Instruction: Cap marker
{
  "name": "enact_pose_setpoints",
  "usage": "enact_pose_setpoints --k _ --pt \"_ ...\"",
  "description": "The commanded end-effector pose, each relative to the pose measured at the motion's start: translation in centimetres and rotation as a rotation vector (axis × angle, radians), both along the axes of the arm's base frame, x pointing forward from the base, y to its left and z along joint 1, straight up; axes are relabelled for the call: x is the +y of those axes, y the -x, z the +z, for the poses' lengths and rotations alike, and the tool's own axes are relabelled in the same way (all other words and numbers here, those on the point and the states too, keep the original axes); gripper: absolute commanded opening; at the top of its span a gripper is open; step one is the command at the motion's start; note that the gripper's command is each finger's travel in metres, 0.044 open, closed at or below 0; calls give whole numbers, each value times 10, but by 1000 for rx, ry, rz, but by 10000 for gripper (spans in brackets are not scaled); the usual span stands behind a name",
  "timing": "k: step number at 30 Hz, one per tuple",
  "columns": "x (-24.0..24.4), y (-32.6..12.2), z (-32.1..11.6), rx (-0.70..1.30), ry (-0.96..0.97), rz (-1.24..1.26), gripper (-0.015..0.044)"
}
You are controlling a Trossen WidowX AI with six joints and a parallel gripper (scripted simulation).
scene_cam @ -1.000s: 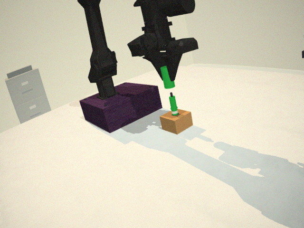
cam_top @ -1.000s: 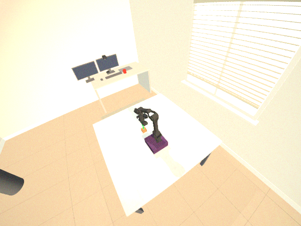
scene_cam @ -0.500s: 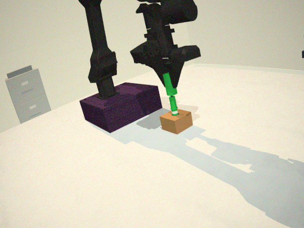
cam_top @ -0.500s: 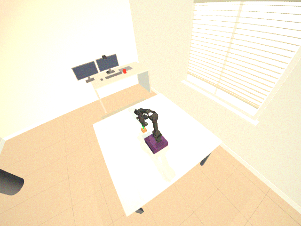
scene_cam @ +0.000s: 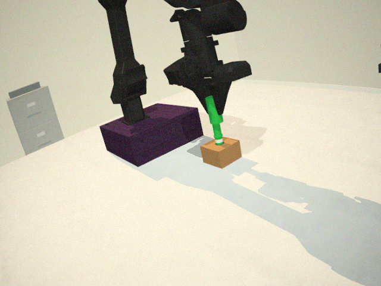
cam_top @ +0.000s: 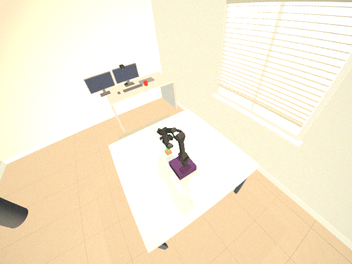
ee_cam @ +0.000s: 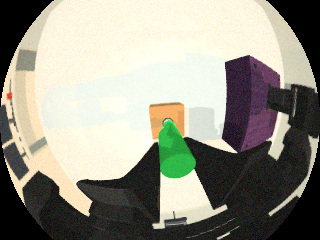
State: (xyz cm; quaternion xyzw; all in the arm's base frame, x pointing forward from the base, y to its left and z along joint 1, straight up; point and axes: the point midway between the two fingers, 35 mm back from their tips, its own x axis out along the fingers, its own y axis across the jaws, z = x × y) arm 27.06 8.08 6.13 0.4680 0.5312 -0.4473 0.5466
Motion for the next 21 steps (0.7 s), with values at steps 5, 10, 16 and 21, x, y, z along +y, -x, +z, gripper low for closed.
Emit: enact_pose_setpoints --k 5,10,16,21 --pt "0 1 -25 15 2 -6 0" --pt "0 1 -27 15 2 -6 0" --pt "0 1 -27 15 2 -6 0" --pt "0 1 -27 15 2 -6 0"
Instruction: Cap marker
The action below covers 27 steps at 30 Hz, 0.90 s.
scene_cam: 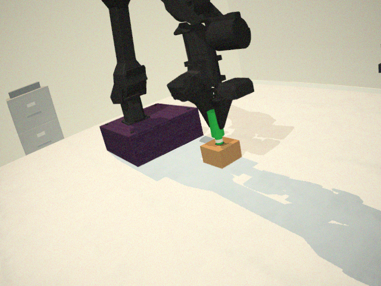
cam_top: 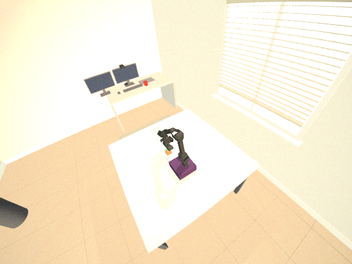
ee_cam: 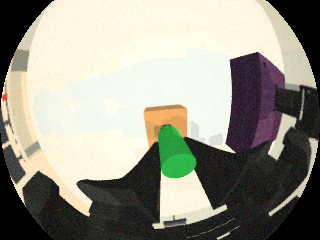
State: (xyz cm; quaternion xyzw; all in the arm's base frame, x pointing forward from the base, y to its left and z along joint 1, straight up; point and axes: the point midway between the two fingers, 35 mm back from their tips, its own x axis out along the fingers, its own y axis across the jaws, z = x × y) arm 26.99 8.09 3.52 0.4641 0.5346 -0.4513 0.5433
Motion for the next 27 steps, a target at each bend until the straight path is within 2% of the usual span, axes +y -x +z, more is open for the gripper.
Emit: enact_pose_setpoints --k 1,3,20,23,27 --pt "0 1 -1 1 -1 -6 0" --pt "0 1 -1 1 -1 -6 0" --pt "0 0 0 1 0 0 440" --pt "0 -1 9 0 0 0 440" --pt "0 0 65 0 0 0 440"
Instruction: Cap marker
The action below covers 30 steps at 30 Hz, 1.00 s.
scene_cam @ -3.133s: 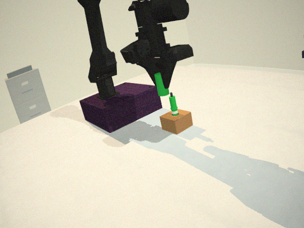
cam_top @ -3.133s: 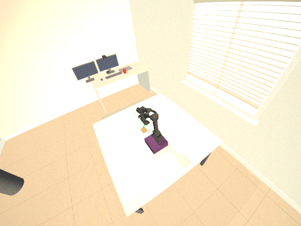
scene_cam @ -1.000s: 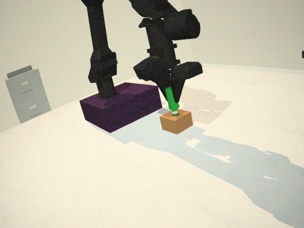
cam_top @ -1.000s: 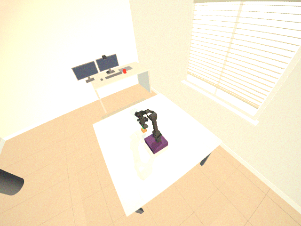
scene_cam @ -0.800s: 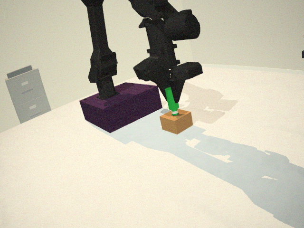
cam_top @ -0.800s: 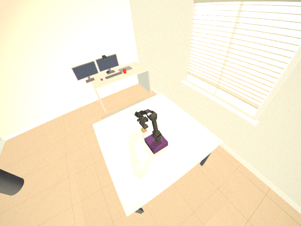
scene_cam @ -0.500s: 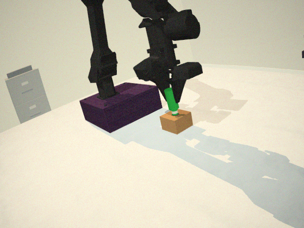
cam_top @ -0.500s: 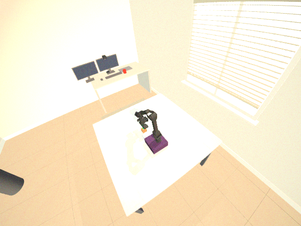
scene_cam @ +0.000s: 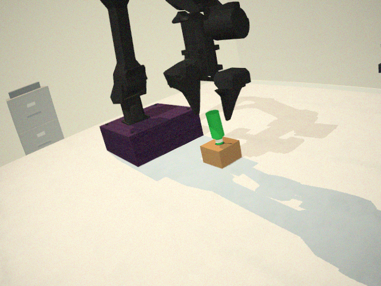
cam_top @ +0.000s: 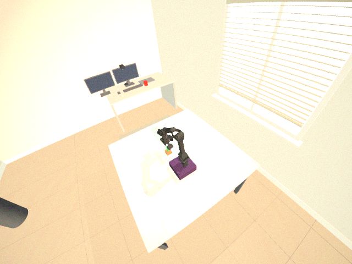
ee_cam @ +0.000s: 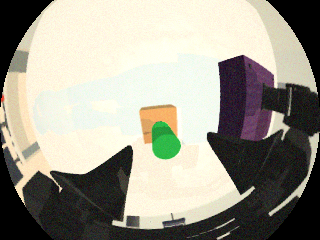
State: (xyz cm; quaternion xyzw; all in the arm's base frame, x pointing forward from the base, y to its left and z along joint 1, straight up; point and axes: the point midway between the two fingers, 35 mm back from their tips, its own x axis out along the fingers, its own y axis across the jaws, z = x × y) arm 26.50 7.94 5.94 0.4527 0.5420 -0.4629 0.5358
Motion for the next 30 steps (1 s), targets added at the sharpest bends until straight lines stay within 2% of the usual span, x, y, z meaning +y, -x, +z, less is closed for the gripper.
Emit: enact_pose_setpoints --k 1,6,9,23,30 --pt "1 -4 48 -37 -11 0 440" --pt "1 -3 51 -37 -11 0 440" --pt "1 -3 50 -37 -11 139 361" --pt "-3 -4 42 -31 -6 1463 0" --pt "-3 -4 41 -30 -6 1524 0"
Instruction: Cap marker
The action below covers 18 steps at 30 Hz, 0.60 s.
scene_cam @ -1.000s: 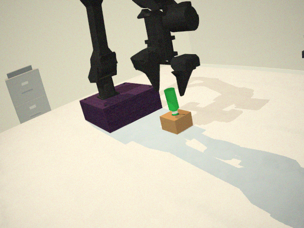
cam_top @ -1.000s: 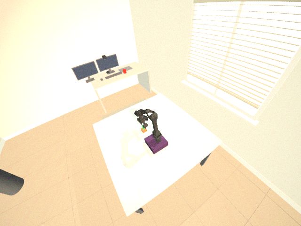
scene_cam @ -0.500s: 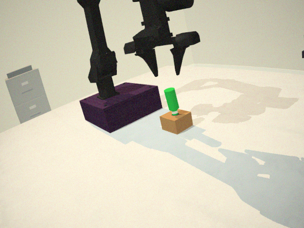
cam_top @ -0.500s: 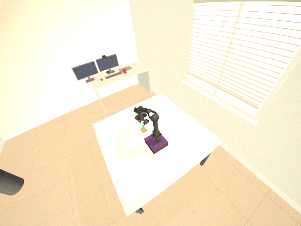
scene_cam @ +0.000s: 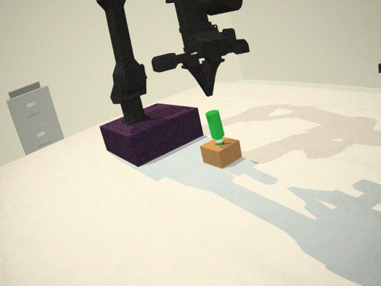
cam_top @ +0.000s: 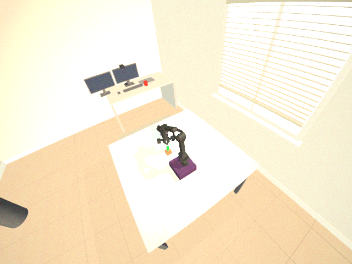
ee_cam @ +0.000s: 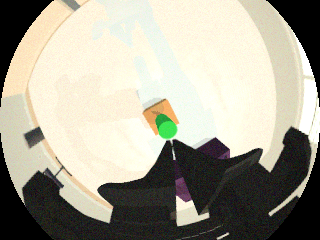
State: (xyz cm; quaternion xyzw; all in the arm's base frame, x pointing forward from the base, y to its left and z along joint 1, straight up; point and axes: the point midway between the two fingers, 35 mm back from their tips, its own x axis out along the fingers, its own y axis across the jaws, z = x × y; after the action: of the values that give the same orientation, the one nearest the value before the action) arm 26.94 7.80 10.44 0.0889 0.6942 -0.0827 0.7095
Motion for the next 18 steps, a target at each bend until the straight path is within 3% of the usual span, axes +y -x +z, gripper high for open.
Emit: enact_pose_setpoints --k 1,18 --pt "-2 0 -4 0 8 359 0" --pt "-2 0 -10 0 8 359 0"
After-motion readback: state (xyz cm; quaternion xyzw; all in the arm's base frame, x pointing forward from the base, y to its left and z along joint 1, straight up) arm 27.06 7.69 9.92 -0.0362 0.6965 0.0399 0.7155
